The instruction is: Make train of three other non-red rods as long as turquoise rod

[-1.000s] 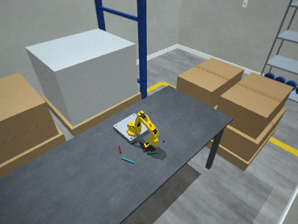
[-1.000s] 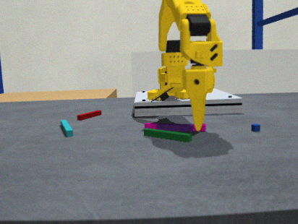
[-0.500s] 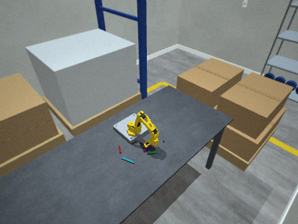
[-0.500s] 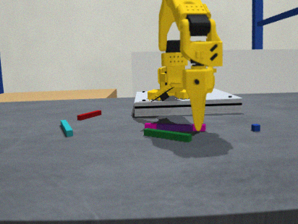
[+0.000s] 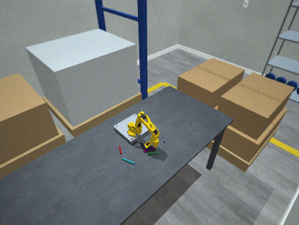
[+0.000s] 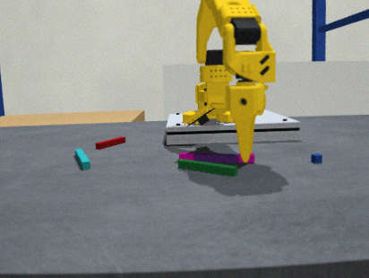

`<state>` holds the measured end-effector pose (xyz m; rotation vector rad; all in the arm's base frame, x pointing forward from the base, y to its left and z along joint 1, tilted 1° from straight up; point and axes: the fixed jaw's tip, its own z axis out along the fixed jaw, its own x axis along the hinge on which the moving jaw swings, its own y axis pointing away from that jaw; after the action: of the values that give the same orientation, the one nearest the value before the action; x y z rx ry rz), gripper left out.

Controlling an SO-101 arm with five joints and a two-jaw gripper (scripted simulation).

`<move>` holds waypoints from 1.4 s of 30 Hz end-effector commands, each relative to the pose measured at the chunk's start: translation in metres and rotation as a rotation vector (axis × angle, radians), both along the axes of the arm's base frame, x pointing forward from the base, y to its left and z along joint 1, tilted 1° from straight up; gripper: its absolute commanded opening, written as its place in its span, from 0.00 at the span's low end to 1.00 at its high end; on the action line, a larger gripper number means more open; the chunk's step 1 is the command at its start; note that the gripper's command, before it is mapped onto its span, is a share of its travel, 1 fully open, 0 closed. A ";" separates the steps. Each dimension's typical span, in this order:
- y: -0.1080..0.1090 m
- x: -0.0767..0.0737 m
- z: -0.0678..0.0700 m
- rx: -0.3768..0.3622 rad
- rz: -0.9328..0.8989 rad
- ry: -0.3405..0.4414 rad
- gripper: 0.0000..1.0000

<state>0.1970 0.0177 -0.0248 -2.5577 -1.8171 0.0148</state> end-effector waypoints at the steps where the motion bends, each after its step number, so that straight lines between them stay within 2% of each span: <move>1: -0.001 0.000 0.001 0.001 0.005 -0.003 0.00; 30: -0.001 0.002 0.002 0.002 0.005 -0.013 0.00; 42: -0.001 0.002 0.002 0.002 0.005 -0.013 0.06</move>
<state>0.1970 0.0177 -0.0248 -2.5577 -1.8171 0.0148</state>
